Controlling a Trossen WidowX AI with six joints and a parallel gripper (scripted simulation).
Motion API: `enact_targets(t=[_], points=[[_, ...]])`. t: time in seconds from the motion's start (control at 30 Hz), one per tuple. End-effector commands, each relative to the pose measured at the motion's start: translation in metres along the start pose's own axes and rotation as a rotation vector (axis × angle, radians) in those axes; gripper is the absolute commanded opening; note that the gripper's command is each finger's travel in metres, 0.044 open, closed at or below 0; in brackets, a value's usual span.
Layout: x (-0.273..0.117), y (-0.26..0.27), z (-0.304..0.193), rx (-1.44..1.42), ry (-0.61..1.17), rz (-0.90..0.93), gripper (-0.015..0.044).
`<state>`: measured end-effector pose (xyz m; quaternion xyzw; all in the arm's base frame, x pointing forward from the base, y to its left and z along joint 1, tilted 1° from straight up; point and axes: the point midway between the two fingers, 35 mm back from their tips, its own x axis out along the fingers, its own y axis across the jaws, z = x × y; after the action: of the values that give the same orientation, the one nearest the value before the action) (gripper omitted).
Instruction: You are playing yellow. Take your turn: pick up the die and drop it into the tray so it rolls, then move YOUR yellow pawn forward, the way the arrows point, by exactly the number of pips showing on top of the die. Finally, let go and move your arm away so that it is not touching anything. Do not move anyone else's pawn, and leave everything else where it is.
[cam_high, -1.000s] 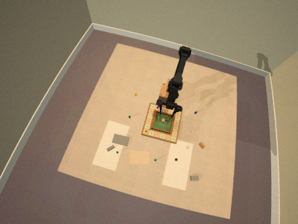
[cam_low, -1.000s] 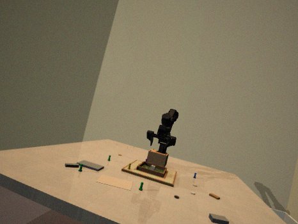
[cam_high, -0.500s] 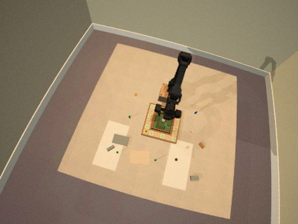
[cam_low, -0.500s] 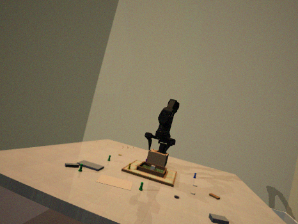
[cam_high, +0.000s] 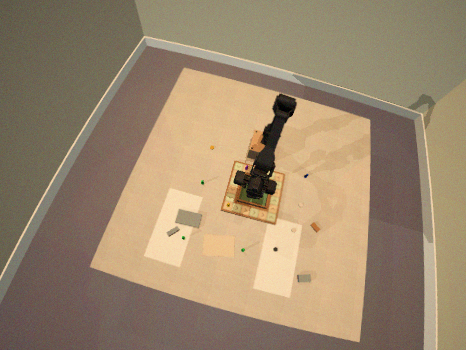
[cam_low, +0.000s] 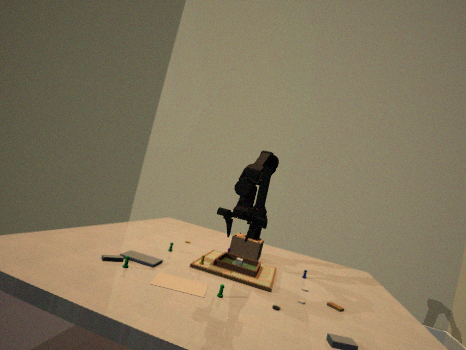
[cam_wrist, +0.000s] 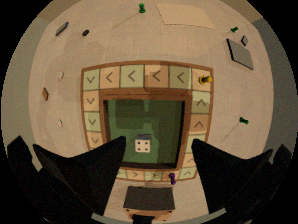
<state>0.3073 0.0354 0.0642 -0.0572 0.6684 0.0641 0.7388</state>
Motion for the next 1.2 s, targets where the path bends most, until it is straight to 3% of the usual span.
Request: enact_targets(t=[0.0,0.23,1.17], points=[[0.014,-0.036,0.038,0.023,0.037,-0.006,0.0204],[0.041,-0.092,0.078,0.051,0.075,-0.007,0.02],[0.072,-0.089,0.075,0.051,0.075,-0.007,0.02]])
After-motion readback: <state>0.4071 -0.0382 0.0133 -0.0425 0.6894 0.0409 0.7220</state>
